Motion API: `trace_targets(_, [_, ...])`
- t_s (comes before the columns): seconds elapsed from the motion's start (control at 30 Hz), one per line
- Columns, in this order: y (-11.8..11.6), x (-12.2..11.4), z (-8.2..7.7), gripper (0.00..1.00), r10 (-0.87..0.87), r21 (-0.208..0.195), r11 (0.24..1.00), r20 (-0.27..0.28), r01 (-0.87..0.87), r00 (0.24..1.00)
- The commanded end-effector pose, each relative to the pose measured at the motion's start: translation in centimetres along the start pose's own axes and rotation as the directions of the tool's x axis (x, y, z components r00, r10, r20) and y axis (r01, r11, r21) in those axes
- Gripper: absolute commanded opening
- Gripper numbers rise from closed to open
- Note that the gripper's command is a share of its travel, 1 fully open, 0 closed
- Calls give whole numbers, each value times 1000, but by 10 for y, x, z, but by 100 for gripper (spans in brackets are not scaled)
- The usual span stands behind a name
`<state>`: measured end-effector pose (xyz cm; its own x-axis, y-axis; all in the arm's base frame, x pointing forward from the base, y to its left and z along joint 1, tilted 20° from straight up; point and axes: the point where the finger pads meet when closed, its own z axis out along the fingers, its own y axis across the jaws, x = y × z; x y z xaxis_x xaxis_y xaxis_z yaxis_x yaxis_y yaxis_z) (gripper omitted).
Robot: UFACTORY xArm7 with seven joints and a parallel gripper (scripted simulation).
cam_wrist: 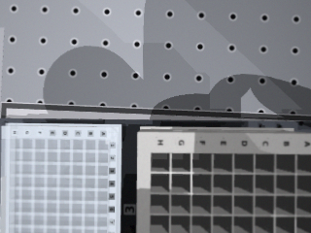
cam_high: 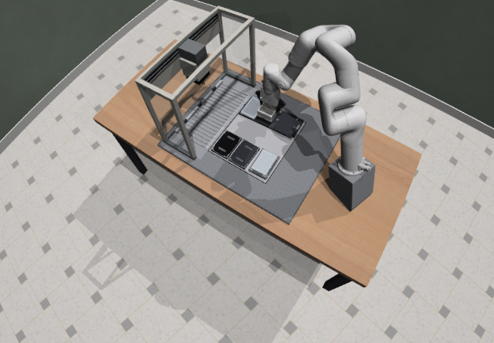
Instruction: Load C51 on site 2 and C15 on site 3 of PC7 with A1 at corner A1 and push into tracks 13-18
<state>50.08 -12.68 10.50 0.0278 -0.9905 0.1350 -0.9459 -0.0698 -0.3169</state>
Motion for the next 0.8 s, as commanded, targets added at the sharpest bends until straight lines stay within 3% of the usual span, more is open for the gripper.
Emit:
trace_targets(0.0, [-2,1,6,0,0,3,1000,-3,0,1000])
trace_targets(0.6, [-2,1,33,0,0,3,1000,-3,0,1000])
trace_targets(0.77, [-2,1,34,0,0,3,1000,-3,0,1000])
